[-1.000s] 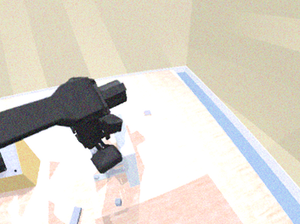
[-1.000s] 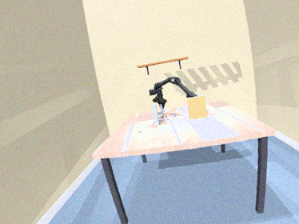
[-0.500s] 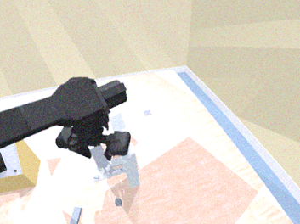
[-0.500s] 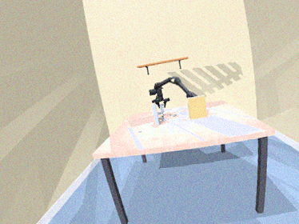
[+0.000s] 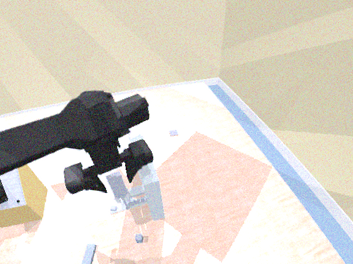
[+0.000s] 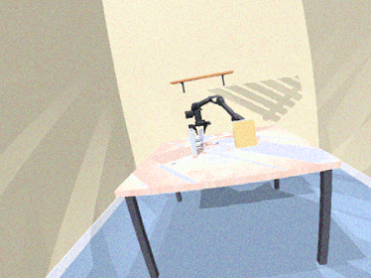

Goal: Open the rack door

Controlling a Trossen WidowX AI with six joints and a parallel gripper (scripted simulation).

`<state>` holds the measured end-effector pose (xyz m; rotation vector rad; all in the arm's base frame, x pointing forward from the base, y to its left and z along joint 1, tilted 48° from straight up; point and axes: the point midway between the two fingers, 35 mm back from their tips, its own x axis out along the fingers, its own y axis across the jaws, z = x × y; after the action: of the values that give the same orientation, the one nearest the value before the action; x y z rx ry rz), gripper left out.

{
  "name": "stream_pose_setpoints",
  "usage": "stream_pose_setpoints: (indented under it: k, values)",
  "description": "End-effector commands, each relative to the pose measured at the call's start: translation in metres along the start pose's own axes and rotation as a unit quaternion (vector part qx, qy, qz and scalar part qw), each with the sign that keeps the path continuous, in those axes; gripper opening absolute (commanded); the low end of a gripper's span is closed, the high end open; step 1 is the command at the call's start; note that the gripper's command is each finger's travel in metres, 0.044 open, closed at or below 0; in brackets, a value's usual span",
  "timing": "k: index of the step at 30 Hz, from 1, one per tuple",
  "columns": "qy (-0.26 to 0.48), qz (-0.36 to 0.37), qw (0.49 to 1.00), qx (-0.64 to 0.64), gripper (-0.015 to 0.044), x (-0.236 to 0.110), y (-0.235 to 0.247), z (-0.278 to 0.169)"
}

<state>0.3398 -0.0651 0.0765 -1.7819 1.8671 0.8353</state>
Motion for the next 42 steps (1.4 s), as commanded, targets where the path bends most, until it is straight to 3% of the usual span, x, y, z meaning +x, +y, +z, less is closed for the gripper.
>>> stream_pose_setpoints:
  k: [1,8,21,42]
  values:
    - [-0.001,0.000,1.000,-0.015,0.0282,0.000,0.000,0.000]
    - [-0.001,0.000,1.000,-0.015,0.0098,0.000,0.000,0.000]
    - [-0.001,0.000,1.000,-0.015,0.0012,0.000,0.000,0.000]
    - [-0.001,0.000,0.989,0.145,0.0010,0.000,0.011,0.009]
